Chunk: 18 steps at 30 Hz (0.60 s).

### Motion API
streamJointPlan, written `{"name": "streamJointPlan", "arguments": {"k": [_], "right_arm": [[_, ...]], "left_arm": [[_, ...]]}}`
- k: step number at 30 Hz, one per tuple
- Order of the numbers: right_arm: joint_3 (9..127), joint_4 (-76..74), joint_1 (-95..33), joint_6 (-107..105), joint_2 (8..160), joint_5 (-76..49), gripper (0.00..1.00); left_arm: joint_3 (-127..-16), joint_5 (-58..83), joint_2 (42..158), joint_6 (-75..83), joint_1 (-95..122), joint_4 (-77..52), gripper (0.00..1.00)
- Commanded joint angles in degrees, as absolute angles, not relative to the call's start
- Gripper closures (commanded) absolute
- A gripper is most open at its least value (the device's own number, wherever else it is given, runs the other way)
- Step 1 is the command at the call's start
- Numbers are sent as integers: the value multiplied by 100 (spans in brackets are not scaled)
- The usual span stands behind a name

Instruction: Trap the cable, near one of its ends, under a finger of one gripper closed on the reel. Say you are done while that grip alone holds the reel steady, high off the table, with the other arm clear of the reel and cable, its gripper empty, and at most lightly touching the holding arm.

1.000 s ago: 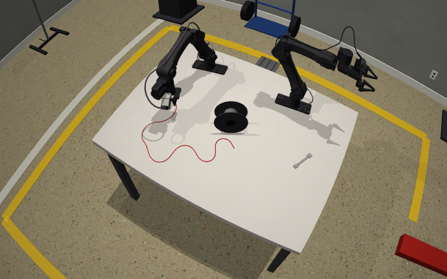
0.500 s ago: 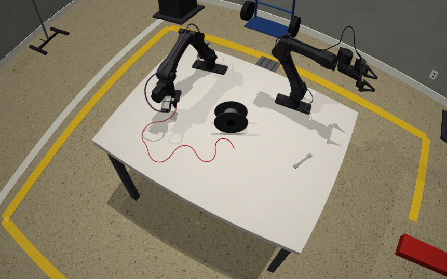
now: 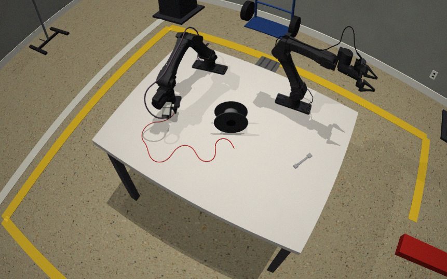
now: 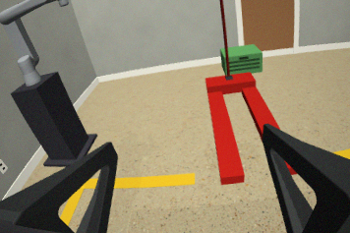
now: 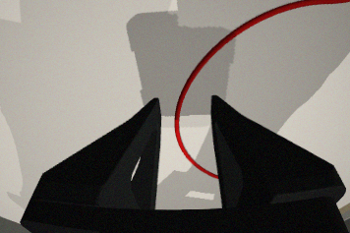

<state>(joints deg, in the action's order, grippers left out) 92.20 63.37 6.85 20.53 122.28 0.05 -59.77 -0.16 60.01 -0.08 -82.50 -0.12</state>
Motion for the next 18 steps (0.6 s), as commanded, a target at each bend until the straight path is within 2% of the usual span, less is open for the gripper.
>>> {"name": "streamJointPlan", "arguments": {"k": [1,18], "right_arm": [[9166,5987,713,2086,12198,-27,70],[8887,5803,609,2006,12008,-23,70]], "left_arm": [[-5943,47,6055,32,-8226,-62,0],[-5943,47,6055,32,-8226,-62,0]]}}
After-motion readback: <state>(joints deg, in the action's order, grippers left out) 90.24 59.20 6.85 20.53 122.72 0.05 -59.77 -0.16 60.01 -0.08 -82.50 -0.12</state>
